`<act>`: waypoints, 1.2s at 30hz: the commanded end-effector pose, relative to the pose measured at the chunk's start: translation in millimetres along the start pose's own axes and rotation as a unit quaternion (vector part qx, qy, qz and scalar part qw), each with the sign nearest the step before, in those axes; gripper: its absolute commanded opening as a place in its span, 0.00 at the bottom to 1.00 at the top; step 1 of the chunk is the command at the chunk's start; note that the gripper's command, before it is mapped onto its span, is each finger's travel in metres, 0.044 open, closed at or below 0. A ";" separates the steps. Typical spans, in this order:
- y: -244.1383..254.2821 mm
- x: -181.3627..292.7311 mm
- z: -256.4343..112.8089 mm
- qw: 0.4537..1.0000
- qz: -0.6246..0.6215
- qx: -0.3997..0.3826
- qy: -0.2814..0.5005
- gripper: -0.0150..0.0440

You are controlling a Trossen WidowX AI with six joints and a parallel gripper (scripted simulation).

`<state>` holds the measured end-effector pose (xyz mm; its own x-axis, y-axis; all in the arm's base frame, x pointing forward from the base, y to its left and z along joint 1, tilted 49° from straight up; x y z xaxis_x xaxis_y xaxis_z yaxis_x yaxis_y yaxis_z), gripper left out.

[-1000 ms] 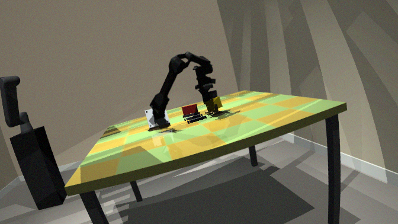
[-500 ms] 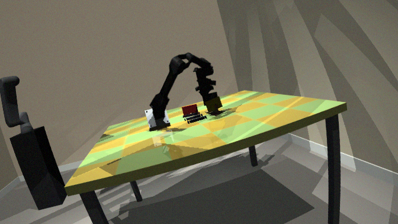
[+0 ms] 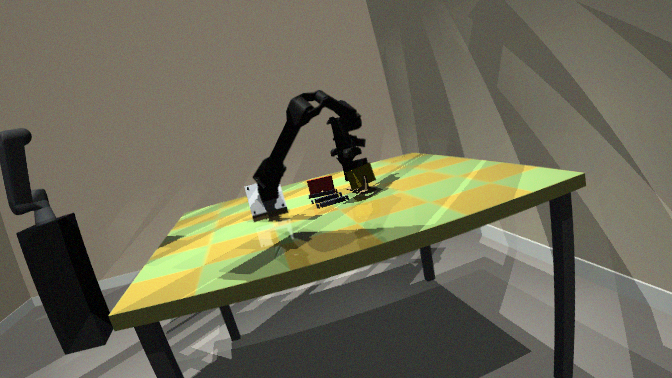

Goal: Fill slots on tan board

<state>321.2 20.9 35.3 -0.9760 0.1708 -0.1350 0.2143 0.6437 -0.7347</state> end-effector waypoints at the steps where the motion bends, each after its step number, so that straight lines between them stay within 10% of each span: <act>1: -0.3 0.2 3.1 1.000 -0.002 0.002 -0.002 0.25; 36: -0.5 -0.2 21.2 1.000 0.000 0.000 0.000 0.25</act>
<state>320.2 4.5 21.5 -0.9761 0.1703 -0.1349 0.2138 0.6429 -0.7355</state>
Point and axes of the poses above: the point midway between the two fingers, 35 mm back from their tips, its own z axis out along the fingers, its own y axis across the jaws, x = y × z, the point moved 3 cm from there along -z, back along the fingers, and after that the axes turned 12 degrees about z, right-handed, at the moved point
